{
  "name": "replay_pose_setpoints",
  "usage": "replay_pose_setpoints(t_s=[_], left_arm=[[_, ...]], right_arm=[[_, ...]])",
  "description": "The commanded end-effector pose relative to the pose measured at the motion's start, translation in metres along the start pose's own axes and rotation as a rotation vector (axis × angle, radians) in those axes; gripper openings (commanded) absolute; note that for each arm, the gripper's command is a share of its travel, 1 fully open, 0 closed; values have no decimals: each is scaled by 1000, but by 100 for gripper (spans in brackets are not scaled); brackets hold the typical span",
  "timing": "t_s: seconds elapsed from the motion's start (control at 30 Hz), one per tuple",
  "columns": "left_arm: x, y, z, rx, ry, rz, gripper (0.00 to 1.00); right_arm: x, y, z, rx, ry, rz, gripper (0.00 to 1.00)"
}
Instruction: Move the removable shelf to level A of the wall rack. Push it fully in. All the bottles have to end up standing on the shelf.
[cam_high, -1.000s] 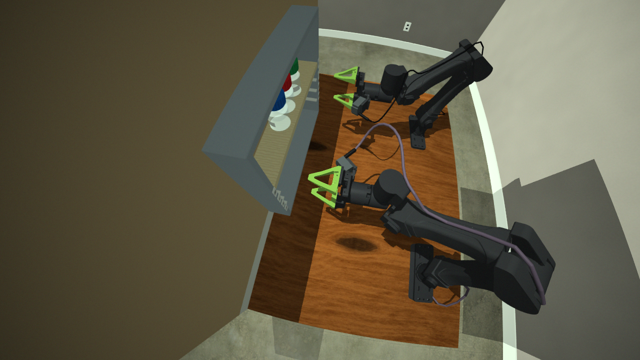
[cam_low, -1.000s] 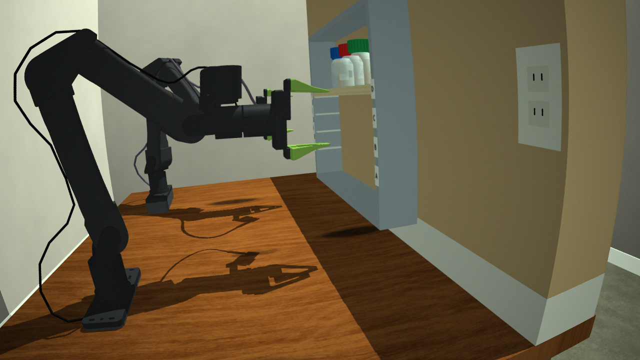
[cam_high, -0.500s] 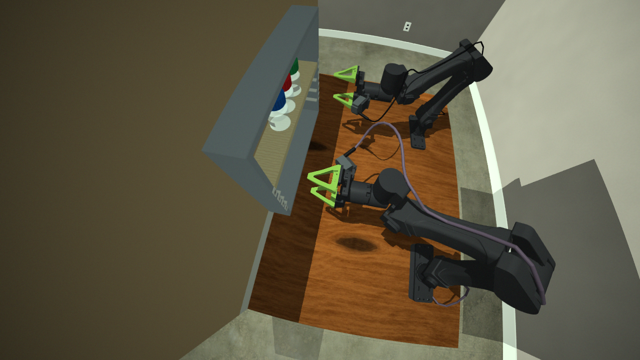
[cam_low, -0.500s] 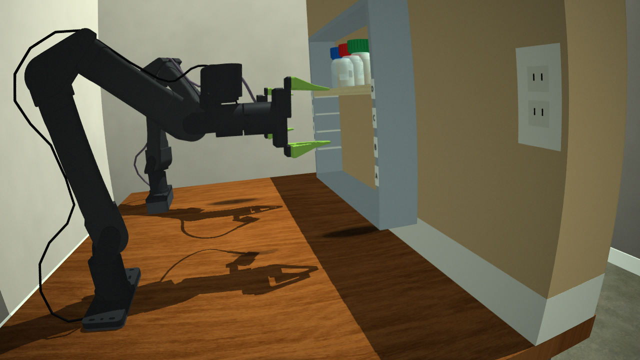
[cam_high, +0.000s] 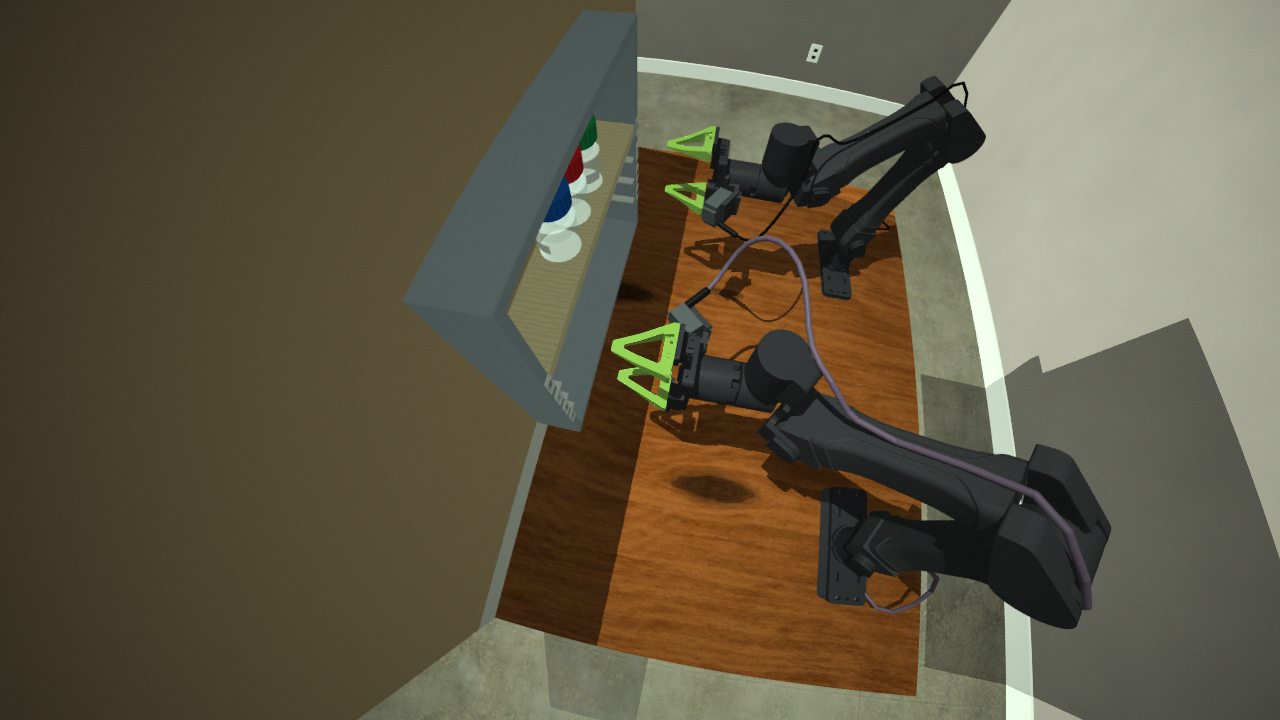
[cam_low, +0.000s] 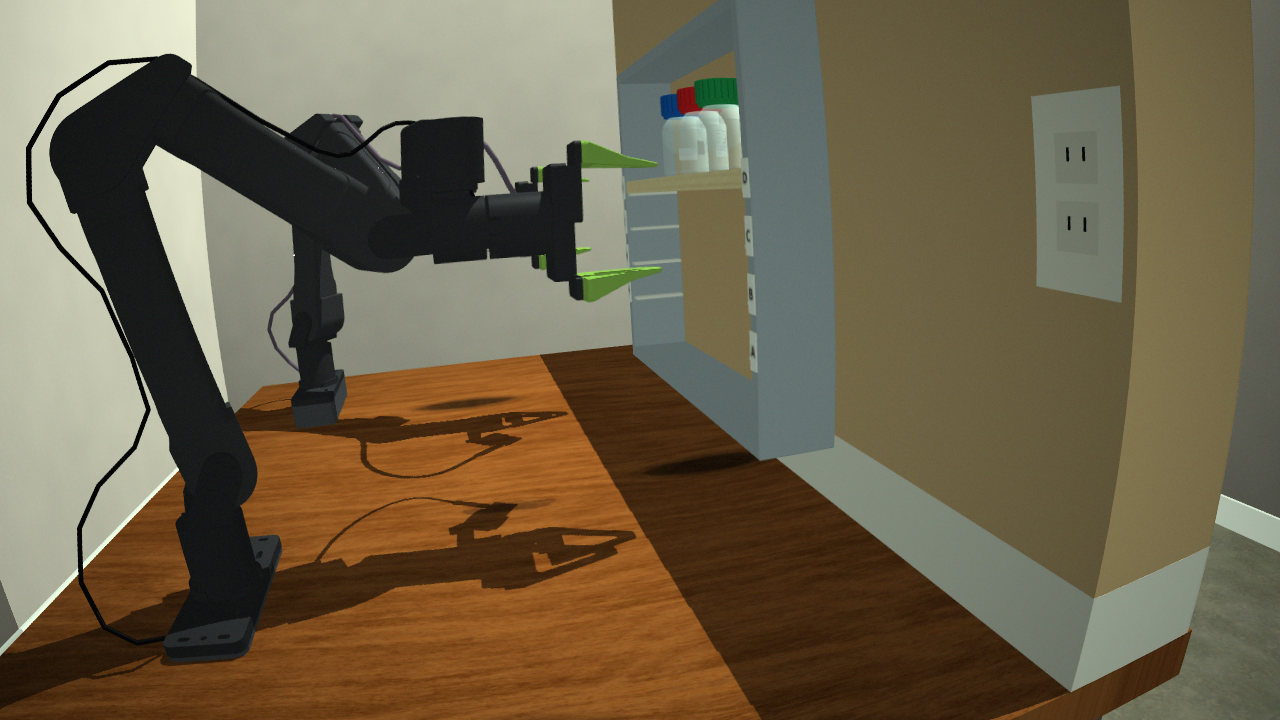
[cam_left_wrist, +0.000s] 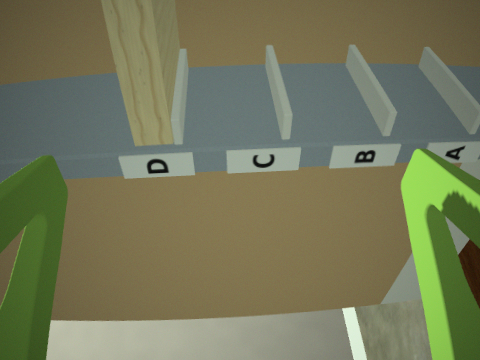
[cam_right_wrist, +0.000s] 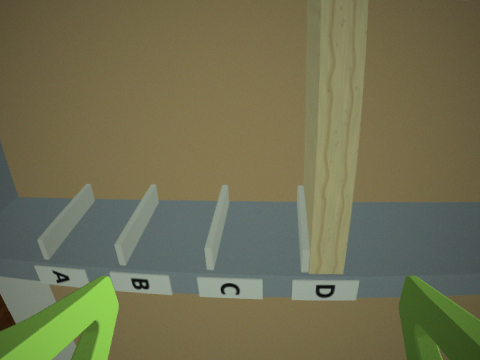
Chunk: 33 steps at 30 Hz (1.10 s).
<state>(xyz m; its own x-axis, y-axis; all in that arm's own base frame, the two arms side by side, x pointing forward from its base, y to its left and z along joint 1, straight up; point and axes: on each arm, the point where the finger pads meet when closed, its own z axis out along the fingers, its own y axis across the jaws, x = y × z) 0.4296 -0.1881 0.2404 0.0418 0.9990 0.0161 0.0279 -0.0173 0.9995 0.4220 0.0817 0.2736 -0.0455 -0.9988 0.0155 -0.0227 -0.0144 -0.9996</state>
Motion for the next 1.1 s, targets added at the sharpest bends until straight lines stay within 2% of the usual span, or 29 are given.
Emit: replay_pose_setpoints(t_s=[0.0,1.07], left_arm=[[-7,17,1,-29,-3,-16,100],[-22,27,8,-29,-3,-16,100]], right_arm=[[-4,-15,2,22,3,15,100],[-18,-24,10,22,3,15,100]])
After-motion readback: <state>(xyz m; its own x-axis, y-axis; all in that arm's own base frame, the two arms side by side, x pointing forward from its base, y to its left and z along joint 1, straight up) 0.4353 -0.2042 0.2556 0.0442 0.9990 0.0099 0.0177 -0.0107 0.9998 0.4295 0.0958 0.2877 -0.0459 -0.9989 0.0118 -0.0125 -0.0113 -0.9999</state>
